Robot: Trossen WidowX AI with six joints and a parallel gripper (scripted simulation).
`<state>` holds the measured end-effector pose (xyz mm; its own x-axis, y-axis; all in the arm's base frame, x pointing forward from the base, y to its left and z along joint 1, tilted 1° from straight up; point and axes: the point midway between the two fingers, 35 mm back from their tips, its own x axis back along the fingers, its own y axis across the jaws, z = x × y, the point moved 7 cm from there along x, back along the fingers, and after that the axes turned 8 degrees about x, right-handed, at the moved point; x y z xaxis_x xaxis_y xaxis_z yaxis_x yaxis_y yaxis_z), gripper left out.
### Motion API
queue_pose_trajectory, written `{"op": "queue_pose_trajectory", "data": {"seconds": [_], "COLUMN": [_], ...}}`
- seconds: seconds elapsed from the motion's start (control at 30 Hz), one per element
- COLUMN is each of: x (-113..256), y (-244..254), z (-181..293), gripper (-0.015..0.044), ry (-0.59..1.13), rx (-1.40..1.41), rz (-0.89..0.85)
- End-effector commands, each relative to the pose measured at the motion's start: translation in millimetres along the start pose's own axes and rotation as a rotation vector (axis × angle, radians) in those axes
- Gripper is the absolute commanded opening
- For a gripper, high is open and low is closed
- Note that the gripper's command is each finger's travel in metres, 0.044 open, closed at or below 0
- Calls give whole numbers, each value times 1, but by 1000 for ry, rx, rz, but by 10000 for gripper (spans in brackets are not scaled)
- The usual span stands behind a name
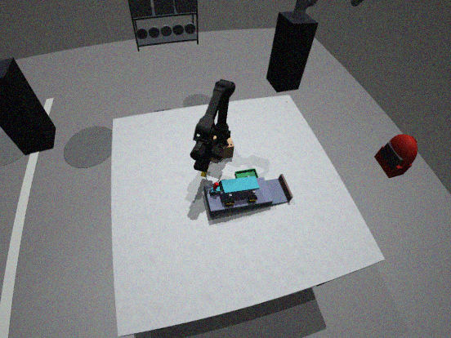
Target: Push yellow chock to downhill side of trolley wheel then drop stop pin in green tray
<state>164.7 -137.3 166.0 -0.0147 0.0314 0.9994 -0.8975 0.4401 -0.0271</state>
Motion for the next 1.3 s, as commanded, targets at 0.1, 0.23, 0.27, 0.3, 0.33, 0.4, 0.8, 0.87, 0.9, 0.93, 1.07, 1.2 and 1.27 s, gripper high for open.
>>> {"op": "queue_pose_trajectory", "data": {"seconds": [0.1, 0.23, 0.27, 0.3, 0.33, 0.4, 0.8, 0.87, 0.9, 0.93, 1.07, 1.2, 1.27], "x": [23, 29, 29, 29, 29, 29, 29, 29, 29, 29, 29, 29, 29], "y": [-1, -2, -2, -2, -2, -2, -2, -2, -2, -2, -2, -3, -3], "z": [-1, -1, -1, -1, -1, -1, -1, -1, -1, -1, -1, -1, -1], "gripper": [0, 0, 0, 0, 0, 0, 0, 0, 0, 0, 0, 0, 0], "ry": [-2, -2, -2, -2, -2, -2, -4, -4, -4, -4, -4, -4, -5], "rx": [1, 1, 1, 1, 1, -22, -419, -488, -523, -557, -696, -834, -903], "rz": [12, 12, 12, 12, 12, 12, 10, 10, 9, 9, 8, 8, 7]}}
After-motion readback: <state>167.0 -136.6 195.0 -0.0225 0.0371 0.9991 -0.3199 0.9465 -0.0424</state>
